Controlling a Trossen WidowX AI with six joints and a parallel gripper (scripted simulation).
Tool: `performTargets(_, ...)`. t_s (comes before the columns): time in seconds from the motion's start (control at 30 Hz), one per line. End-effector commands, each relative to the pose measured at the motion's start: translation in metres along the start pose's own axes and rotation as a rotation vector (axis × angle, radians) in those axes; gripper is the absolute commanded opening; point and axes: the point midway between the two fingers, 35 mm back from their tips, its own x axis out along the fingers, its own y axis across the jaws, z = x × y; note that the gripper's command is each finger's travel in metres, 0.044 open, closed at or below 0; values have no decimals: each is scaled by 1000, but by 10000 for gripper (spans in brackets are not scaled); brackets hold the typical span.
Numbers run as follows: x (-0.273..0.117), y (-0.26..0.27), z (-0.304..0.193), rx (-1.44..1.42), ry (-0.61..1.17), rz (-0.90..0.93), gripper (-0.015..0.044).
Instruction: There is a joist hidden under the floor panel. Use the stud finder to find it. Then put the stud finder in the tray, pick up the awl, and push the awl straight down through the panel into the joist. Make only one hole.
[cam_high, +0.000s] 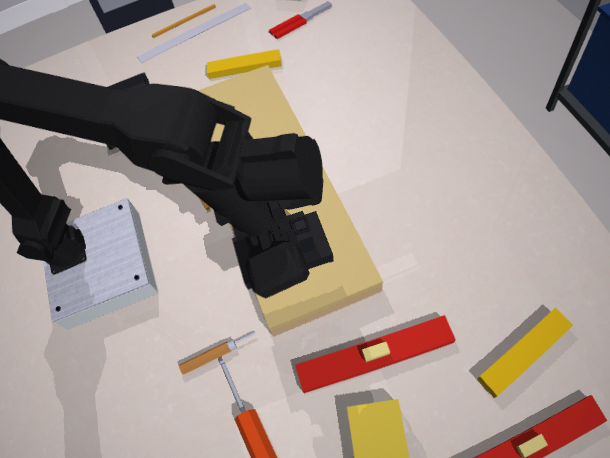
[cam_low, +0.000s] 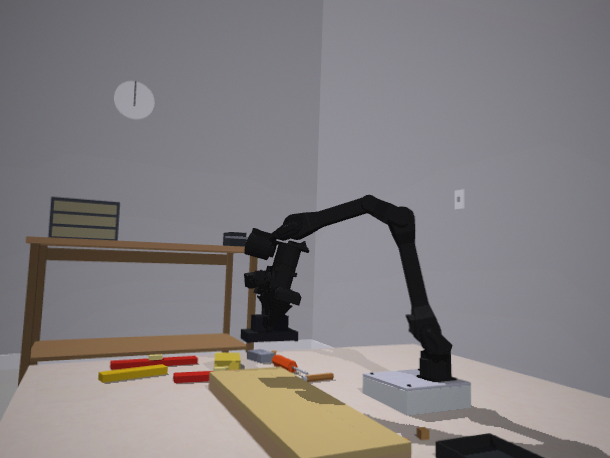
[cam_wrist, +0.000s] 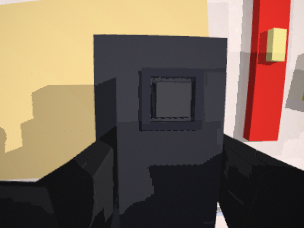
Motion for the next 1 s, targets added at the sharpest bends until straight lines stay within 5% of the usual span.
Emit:
performTargets(0.0, 4, -1, 14, -48, -8, 13, 0)
performTargets(0.97, 47, -2, 10, -66, -9, 17, 0)
